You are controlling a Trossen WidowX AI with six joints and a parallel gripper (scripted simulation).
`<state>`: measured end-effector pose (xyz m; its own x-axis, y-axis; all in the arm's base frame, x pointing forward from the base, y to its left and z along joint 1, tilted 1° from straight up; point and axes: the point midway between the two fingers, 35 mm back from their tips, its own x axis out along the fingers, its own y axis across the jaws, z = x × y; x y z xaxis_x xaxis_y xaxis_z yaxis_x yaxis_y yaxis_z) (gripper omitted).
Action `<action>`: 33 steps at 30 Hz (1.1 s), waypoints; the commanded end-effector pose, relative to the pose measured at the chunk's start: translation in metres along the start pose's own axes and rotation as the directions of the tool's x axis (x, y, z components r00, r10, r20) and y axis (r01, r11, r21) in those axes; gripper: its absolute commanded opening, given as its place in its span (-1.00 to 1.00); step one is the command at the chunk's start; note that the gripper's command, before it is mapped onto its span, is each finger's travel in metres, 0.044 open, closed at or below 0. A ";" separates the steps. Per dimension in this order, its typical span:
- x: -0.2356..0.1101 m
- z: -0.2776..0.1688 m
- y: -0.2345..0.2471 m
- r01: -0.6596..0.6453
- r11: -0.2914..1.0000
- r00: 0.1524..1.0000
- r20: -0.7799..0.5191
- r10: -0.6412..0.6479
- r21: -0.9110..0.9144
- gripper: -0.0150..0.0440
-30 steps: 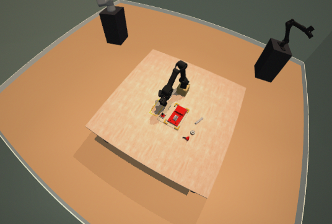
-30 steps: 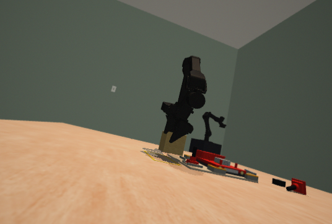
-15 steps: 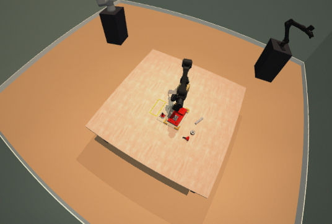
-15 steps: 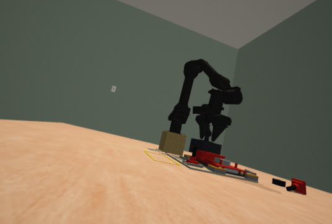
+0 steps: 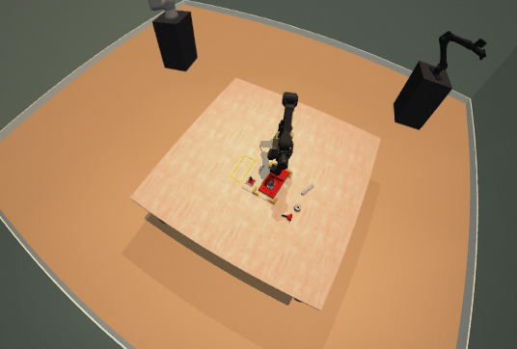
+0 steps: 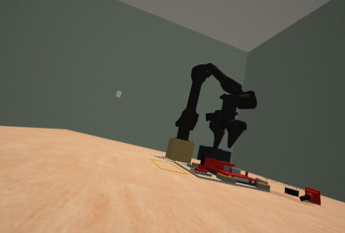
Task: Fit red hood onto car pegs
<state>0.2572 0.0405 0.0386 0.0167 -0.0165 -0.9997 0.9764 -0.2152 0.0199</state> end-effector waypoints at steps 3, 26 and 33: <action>0.006 0.000 -0.002 0.007 1.000 1.000 -0.001 -0.007 0.003 1.00; 0.024 0.000 -0.001 0.007 1.000 1.000 -0.001 -0.007 0.003 1.00; 0.029 0.000 -0.001 0.007 1.000 1.000 -0.001 -0.007 0.003 1.00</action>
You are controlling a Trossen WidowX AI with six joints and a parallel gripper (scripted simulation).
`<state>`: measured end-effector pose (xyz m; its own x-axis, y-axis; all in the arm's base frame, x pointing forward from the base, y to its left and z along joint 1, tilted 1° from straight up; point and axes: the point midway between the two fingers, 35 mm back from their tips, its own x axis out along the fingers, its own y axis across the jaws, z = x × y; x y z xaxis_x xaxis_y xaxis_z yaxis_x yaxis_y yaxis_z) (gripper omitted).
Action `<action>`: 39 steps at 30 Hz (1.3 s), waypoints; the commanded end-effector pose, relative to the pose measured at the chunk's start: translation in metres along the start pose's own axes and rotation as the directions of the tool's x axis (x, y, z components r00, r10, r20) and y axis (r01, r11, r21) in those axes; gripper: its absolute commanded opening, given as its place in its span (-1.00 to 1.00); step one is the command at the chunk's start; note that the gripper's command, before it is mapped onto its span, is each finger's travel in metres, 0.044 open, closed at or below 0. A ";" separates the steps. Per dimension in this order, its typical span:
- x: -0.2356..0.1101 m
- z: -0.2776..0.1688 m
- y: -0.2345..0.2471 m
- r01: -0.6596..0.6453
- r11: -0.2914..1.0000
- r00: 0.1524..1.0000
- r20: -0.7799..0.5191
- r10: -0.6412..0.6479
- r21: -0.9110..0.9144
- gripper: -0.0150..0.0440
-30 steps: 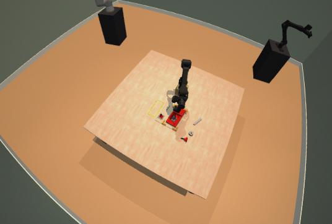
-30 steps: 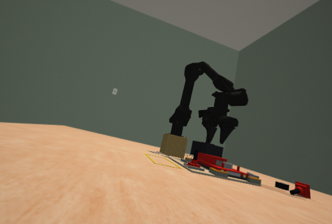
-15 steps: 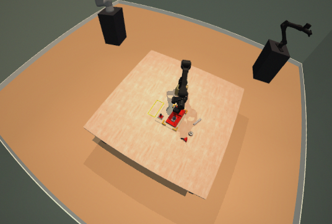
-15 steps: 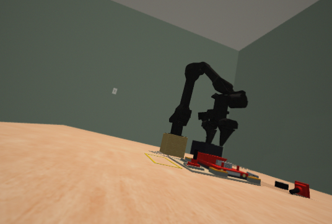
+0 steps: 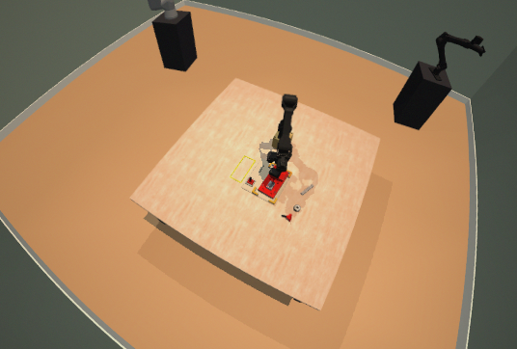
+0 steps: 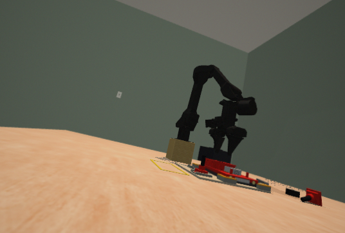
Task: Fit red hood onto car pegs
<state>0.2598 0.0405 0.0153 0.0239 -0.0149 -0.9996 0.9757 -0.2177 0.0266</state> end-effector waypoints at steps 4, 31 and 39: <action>0.008 0.001 -0.003 0.013 1.000 1.000 0.002 -0.013 0.000 1.00; 0.027 0.002 -0.005 0.014 1.000 1.000 0.002 -0.014 0.000 1.00; 0.028 0.002 -0.005 0.014 1.000 1.000 0.002 -0.014 0.000 1.00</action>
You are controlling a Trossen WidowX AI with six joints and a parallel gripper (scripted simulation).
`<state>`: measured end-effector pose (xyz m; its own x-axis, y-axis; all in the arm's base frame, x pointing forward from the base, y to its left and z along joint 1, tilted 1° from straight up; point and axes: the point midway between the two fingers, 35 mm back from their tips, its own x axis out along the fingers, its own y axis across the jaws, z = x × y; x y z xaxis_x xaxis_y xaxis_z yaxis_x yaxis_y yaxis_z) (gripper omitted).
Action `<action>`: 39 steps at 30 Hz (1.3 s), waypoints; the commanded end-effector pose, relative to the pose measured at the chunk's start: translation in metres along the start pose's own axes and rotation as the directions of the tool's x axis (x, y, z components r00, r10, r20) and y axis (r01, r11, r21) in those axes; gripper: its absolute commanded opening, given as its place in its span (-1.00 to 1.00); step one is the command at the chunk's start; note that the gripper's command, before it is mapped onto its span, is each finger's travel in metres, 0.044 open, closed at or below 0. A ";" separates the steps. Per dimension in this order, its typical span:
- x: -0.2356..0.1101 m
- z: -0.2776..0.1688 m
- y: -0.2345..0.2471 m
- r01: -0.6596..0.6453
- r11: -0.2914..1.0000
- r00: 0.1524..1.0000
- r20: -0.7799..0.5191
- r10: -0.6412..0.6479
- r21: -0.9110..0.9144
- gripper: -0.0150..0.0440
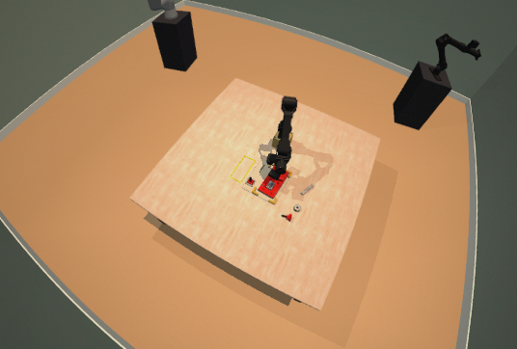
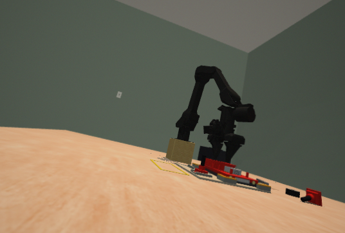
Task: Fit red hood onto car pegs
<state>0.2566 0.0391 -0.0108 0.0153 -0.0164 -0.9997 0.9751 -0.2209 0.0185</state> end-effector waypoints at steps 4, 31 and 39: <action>0.004 0.000 -0.002 0.006 1.000 1.000 -0.001 -0.006 -0.003 1.00; 0.017 0.000 -0.002 0.006 1.000 1.000 -0.001 -0.006 -0.003 1.00; 0.021 0.000 -0.002 0.006 1.000 1.000 -0.001 -0.006 -0.003 1.00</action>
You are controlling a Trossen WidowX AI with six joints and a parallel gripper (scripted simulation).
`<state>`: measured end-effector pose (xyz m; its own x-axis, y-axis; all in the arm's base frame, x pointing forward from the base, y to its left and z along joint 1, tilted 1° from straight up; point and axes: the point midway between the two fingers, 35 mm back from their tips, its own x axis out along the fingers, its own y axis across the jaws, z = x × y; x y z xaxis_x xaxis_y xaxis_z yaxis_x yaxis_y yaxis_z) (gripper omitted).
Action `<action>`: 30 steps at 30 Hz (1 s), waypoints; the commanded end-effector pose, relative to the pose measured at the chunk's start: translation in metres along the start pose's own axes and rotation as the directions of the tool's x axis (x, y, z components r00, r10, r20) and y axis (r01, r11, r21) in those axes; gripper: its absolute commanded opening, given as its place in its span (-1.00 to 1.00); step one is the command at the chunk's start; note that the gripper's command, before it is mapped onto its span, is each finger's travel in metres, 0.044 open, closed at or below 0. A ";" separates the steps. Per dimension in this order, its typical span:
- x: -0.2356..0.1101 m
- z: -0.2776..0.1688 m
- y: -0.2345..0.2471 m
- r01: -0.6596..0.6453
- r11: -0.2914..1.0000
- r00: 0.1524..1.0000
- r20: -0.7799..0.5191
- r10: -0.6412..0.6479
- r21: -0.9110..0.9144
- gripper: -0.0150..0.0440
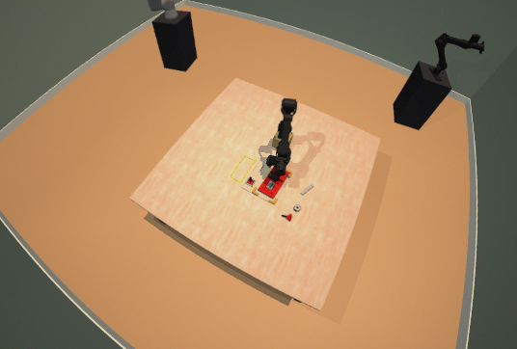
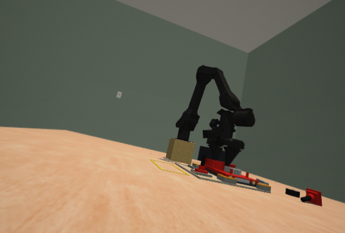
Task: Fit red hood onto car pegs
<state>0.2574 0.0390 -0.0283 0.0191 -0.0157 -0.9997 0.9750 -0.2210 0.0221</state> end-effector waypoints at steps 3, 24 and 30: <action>0.004 0.001 -0.003 0.009 1.000 1.000 0.000 -0.009 -0.003 1.00; -0.005 0.000 -0.001 0.004 1.000 1.000 0.001 -0.004 0.000 -0.20; -0.017 0.000 -0.001 0.004 1.000 1.000 0.001 -0.004 0.000 -0.49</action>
<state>0.2531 0.0384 -0.0203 0.0030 -0.0180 -0.9998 0.9753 -0.2207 0.0069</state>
